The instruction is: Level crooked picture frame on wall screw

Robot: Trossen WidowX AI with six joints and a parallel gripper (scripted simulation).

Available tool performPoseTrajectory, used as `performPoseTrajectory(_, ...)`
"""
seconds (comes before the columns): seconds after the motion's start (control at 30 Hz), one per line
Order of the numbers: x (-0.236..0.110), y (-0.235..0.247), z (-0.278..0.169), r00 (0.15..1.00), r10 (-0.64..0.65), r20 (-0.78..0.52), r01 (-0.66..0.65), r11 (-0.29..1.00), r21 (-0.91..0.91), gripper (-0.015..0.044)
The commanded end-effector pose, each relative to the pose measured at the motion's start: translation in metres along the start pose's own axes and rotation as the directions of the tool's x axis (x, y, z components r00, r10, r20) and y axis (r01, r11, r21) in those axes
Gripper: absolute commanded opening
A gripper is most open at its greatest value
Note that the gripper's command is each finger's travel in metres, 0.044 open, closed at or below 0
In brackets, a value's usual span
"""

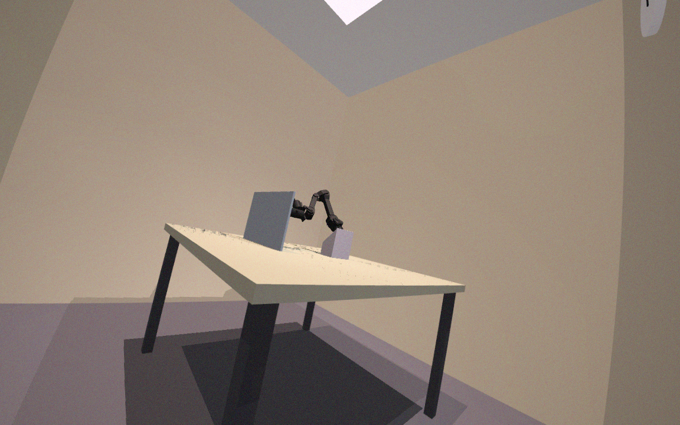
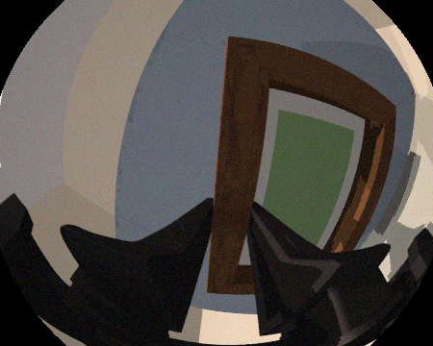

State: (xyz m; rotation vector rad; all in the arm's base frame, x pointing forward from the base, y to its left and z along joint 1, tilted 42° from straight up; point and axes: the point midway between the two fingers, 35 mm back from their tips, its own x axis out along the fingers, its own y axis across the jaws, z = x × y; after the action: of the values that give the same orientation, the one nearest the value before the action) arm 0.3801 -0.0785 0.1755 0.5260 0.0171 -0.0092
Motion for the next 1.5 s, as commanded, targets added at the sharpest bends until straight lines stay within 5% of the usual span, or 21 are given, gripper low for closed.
performPoseTrajectory(0.0, 0.0009, 0.0025, 0.0016, 1.000, 0.015, 0.005, -0.015, 1.000, 0.000, 0.0000)
performPoseTrajectory(1.47, 0.0008, -0.0049, -0.0005, 1.000, 0.016, 0.002, -0.016, 1.000, 0.002, 0.0000)
